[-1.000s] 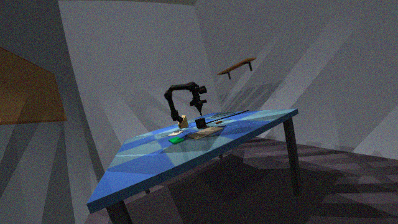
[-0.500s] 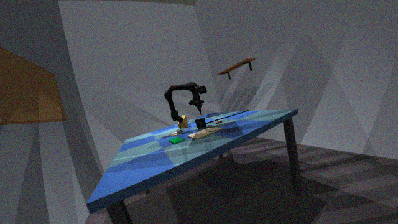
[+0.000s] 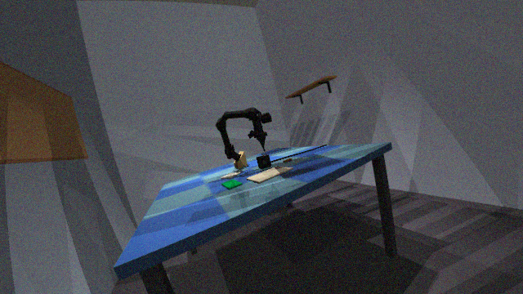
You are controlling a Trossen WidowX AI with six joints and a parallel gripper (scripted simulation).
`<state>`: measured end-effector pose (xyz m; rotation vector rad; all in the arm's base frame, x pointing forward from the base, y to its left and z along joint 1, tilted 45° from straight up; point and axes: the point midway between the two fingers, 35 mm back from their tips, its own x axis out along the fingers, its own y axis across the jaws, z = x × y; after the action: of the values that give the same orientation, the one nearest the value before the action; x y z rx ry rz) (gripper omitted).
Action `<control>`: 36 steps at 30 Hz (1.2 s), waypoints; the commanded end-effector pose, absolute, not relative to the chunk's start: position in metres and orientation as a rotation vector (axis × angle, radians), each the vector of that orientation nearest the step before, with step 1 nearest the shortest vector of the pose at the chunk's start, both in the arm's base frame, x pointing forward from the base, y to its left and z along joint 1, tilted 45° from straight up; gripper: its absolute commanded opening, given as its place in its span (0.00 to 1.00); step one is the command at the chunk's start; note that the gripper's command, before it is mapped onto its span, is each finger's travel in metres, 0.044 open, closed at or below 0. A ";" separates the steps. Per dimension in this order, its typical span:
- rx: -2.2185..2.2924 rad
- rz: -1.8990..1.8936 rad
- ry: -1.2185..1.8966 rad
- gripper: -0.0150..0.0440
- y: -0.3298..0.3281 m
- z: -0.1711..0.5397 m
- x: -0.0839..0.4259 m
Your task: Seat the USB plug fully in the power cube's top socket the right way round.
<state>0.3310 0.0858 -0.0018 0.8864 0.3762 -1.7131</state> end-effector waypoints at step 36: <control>0.869 -1.709 0.388 0.25 0.081 -0.004 0.330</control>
<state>0.3291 0.0823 -0.0036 0.8719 0.3869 -1.7133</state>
